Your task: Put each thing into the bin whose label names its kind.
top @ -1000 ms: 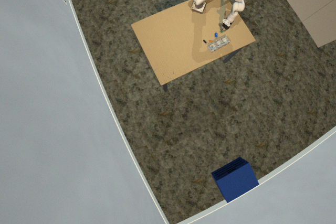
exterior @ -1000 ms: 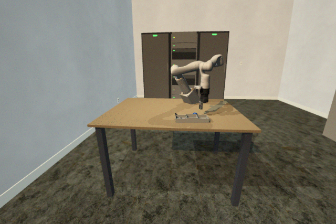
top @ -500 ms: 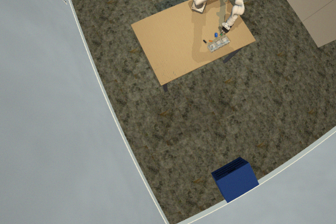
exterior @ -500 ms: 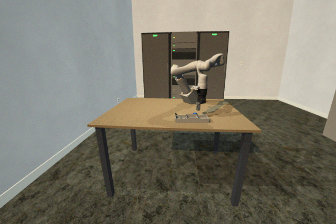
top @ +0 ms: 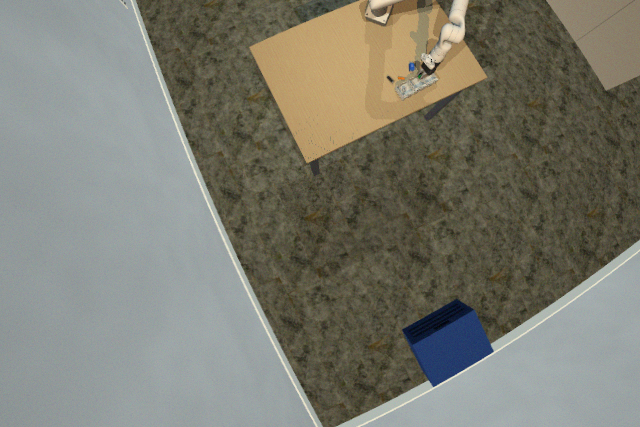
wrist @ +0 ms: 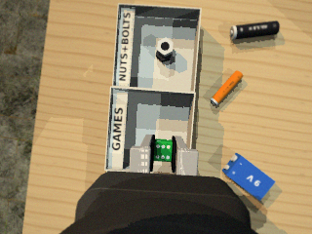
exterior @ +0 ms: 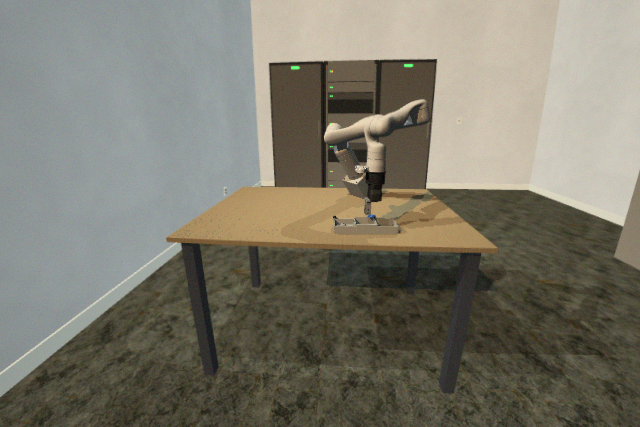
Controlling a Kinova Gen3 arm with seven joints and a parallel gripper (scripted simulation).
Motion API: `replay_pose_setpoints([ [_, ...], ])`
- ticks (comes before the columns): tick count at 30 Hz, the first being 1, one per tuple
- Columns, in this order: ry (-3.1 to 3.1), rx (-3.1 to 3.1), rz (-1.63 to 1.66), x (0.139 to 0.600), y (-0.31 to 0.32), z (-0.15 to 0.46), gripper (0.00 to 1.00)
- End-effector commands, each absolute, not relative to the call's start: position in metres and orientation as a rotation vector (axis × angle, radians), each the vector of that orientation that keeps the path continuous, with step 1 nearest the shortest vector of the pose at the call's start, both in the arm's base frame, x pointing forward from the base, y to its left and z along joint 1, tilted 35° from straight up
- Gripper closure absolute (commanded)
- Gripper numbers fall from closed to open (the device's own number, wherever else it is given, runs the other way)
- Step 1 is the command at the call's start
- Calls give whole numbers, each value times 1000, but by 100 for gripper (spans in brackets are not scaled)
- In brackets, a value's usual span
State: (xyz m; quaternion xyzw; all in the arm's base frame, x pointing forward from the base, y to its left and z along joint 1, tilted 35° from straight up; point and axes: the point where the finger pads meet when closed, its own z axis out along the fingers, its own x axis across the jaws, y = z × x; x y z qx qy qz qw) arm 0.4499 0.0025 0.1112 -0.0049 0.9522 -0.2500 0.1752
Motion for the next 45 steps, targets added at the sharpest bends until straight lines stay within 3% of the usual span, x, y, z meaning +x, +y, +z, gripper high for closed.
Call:
replay_pose_setpoints([
  [1, 2703, 23, -691, 457, -9, 118, 66],
  [45, 2703, 23, -691, 471, -29, 81, 66],
])
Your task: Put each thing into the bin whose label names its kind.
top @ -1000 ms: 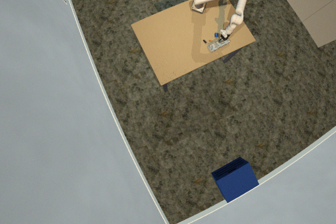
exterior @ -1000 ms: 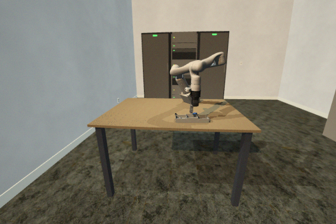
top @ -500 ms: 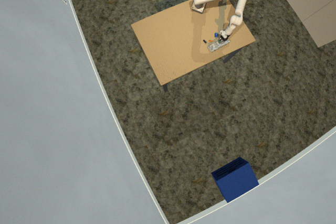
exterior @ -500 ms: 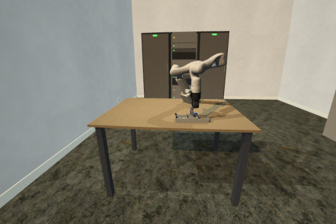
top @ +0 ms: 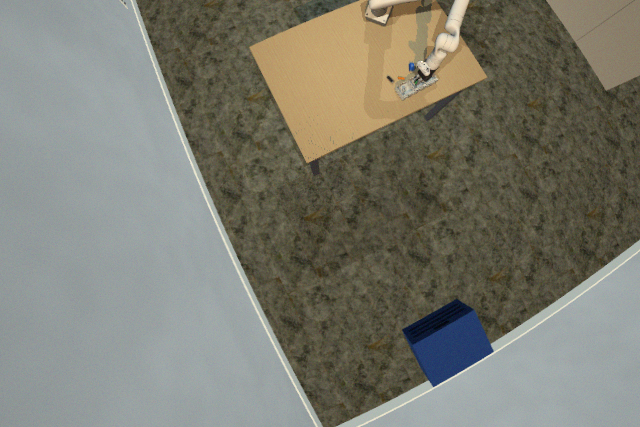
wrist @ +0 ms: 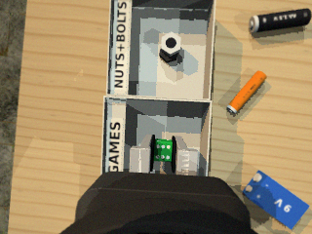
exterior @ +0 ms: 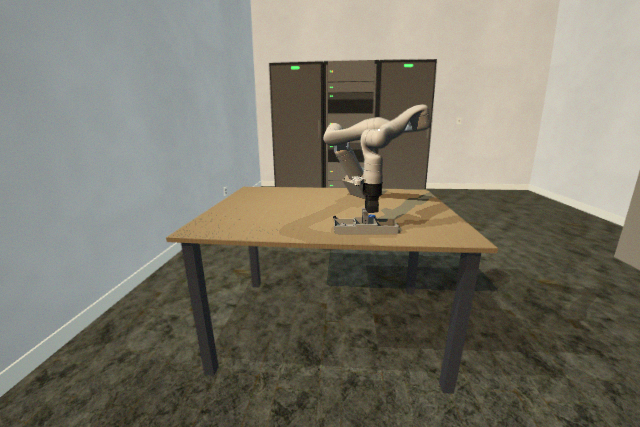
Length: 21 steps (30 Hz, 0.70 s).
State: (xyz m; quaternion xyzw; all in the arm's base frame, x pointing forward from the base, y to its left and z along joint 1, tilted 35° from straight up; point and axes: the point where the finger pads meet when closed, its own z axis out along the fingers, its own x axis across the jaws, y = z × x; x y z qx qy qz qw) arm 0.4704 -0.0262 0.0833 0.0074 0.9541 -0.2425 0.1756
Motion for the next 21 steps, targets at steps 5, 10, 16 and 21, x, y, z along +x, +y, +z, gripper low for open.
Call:
replay_pose_setpoints([
  [5, 2703, 23, -691, 470, -29, 81, 66],
  [10, 2703, 23, -691, 470, -29, 81, 66],
  [16, 2703, 24, -691, 470, -29, 81, 36],
  [21, 2703, 23, -691, 470, -29, 81, 36],
])
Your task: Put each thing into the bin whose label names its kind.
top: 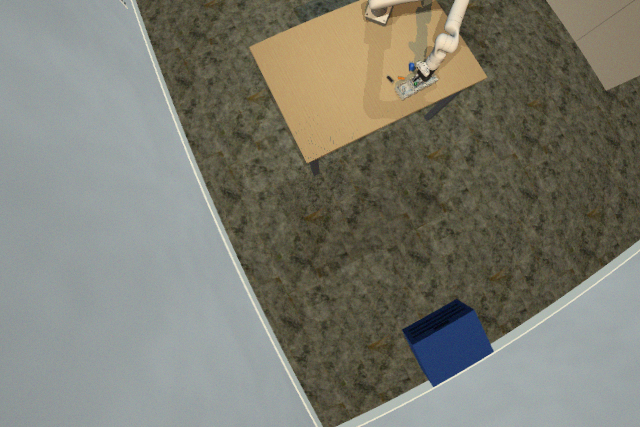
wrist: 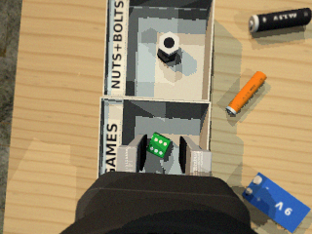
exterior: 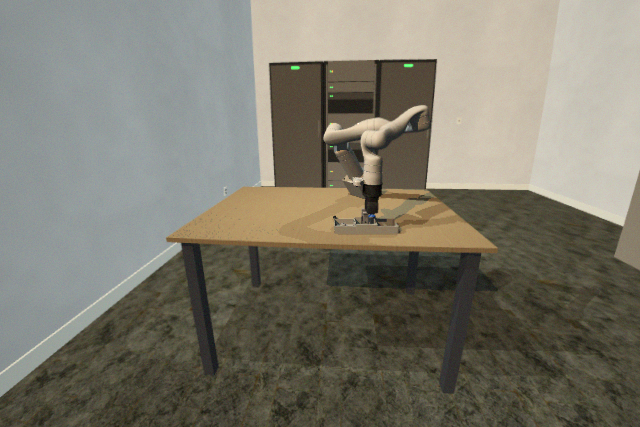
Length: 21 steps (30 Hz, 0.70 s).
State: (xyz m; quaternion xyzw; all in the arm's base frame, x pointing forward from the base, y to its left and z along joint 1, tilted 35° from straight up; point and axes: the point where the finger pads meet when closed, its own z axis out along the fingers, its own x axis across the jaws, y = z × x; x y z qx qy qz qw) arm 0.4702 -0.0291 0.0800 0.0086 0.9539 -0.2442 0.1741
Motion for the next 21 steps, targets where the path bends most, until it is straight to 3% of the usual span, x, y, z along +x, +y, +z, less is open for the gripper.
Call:
replay_pose_setpoints([
  [1, 2703, 23, -691, 470, -29, 81, 36],
  [21, 2703, 23, -691, 466, -22, 91, 36],
])
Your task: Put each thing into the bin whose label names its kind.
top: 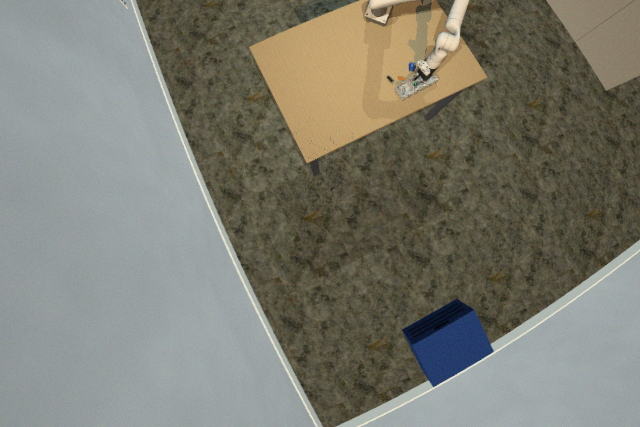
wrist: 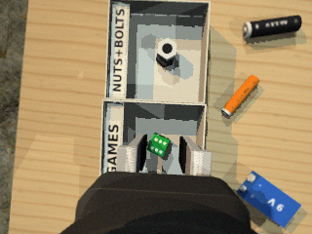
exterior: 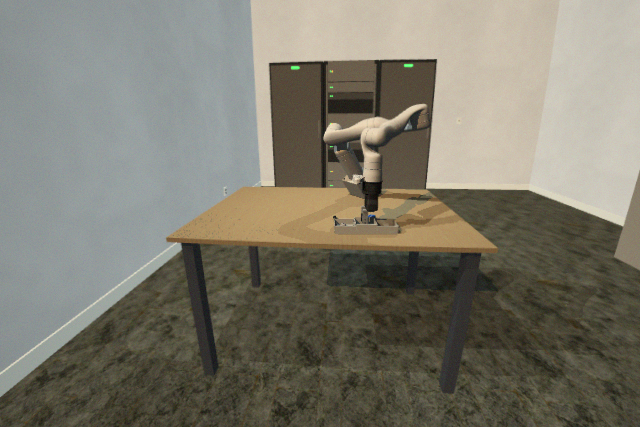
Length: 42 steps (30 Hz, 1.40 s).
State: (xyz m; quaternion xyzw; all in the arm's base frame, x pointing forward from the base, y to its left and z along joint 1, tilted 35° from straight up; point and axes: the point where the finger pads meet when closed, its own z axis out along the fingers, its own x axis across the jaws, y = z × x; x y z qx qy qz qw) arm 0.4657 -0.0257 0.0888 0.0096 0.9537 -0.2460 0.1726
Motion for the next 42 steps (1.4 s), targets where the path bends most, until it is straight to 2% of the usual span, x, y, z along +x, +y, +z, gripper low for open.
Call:
replay_pose_setpoints([
  [1, 2703, 23, -691, 466, -22, 92, 36],
  [27, 2703, 23, -691, 456, -7, 117, 36],
  [28, 2703, 23, -691, 455, -5, 120, 0],
  [42, 2703, 23, -691, 439, 17, 159, 0],
])
